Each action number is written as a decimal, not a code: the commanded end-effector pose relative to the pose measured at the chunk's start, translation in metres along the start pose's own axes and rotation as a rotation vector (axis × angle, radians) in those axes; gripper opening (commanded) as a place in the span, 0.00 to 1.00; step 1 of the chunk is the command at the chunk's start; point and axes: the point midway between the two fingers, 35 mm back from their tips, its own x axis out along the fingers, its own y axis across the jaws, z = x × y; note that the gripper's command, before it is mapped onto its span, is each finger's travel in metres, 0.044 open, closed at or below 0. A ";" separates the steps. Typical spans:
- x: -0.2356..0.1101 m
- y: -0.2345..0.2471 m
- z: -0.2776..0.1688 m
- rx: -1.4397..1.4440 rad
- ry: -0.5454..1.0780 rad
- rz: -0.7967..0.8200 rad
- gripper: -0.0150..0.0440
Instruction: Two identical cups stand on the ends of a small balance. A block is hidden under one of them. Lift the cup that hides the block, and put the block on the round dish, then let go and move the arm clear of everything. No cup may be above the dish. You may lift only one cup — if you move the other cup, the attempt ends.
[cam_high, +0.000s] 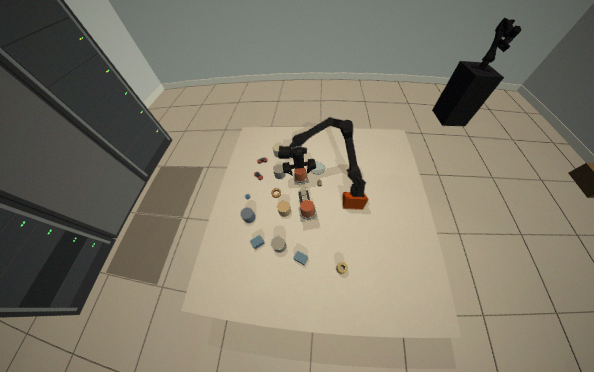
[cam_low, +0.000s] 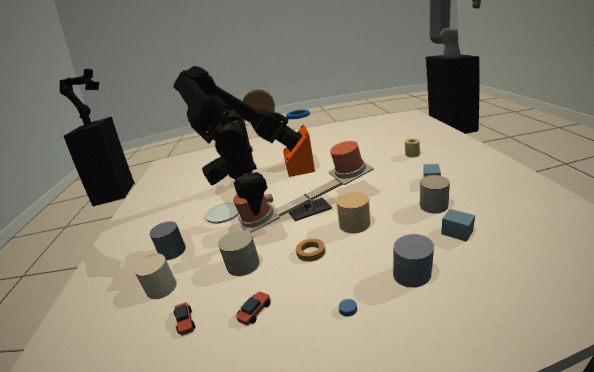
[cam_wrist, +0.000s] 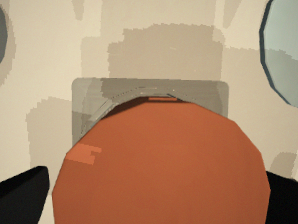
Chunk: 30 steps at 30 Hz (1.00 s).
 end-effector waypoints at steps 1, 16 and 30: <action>0.007 -0.002 -0.001 -0.008 -0.003 -0.006 1.00; 0.014 -0.003 -0.001 -0.008 -0.005 -0.006 0.80; 0.004 0.000 -0.001 -0.009 -0.003 -0.003 0.25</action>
